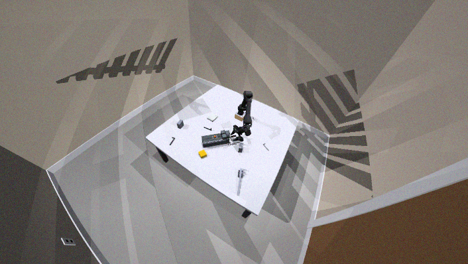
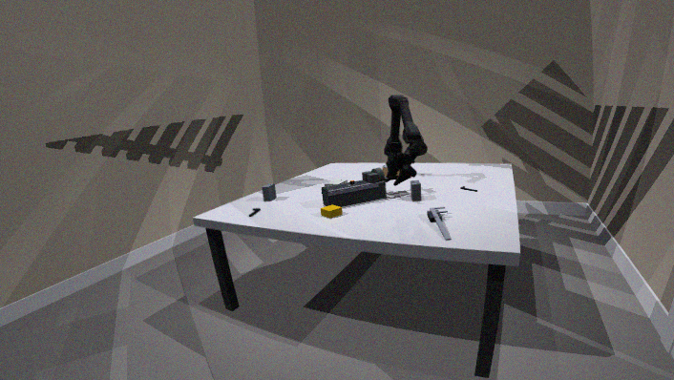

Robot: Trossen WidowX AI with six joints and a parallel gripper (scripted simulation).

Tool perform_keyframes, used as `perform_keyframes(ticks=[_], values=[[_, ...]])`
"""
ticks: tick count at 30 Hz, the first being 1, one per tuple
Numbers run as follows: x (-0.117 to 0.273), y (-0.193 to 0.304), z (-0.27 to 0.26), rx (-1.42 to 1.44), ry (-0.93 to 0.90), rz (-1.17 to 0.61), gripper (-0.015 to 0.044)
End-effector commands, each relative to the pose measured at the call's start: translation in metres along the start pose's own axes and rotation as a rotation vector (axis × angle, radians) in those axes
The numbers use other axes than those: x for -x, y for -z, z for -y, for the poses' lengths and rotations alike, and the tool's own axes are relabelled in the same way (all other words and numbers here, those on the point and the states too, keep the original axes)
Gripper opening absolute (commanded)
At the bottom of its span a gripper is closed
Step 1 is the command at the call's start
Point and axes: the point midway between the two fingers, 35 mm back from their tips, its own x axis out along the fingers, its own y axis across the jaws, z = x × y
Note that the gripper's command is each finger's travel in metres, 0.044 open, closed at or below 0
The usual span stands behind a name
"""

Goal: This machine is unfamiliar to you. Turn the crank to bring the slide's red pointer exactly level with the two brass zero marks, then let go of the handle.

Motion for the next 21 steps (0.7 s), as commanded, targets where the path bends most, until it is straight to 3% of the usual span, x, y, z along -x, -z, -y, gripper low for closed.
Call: perform_keyframes(ticks=[1,12,21], values=[[-0.0011,0.0007,0.0000,-0.004,0.000,0.003,0.0282],[-0.0011,0.0007,0.0000,-0.004,0.000,0.003,0.0000],[-0.0010,0.0011,-0.0001,-0.004,0.000,0.003,0.0000]])
